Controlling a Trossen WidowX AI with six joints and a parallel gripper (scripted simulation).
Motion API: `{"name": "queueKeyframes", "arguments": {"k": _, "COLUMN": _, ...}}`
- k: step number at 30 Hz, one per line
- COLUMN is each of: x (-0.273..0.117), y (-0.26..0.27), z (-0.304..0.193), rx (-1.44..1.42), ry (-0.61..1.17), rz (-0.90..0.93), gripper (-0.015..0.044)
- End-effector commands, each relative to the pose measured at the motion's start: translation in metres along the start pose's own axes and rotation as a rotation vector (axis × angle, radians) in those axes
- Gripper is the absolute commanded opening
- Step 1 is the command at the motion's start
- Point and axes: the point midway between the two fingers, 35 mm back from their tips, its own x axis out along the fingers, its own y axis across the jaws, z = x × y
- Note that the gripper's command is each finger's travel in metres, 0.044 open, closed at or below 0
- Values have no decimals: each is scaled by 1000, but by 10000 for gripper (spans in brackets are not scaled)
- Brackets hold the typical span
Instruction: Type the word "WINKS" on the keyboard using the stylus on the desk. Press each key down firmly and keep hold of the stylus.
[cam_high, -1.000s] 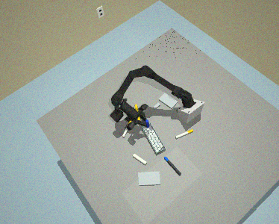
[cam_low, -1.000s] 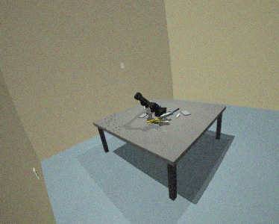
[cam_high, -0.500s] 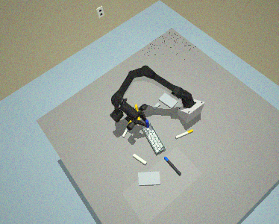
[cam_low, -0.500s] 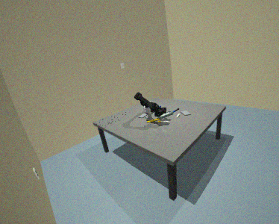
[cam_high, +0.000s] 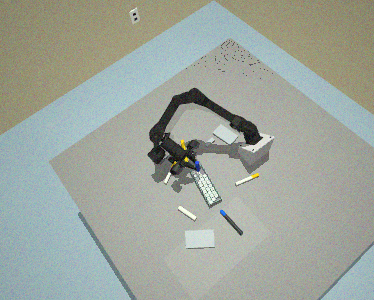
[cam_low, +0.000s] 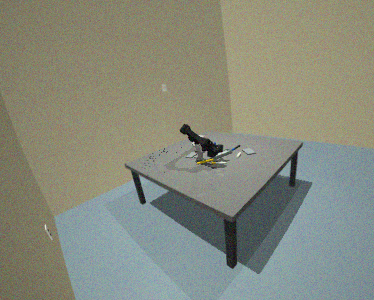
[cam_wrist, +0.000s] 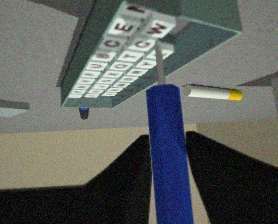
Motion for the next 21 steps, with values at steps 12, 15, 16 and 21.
{"name": "queueKeyframes", "arguments": {"k": 12, "x": 3, "y": 0, "z": 6, "rx": -5, "ry": -4, "rz": -2, "gripper": 81}}
{"name": "queueKeyframes", "arguments": {"k": 15, "x": 4, "y": 0, "z": 7, "rx": -5, "ry": -5, "rz": -2, "gripper": 81}}
{"name": "queueKeyframes", "arguments": {"k": 16, "x": 4, "y": 0, "z": 7, "rx": -5, "ry": -5, "rz": -2, "gripper": 81}}
{"name": "queueKeyframes", "arguments": {"k": 21, "x": 5, "y": 0, "z": 9, "rx": -5, "ry": -5, "rz": -2, "gripper": 81}}
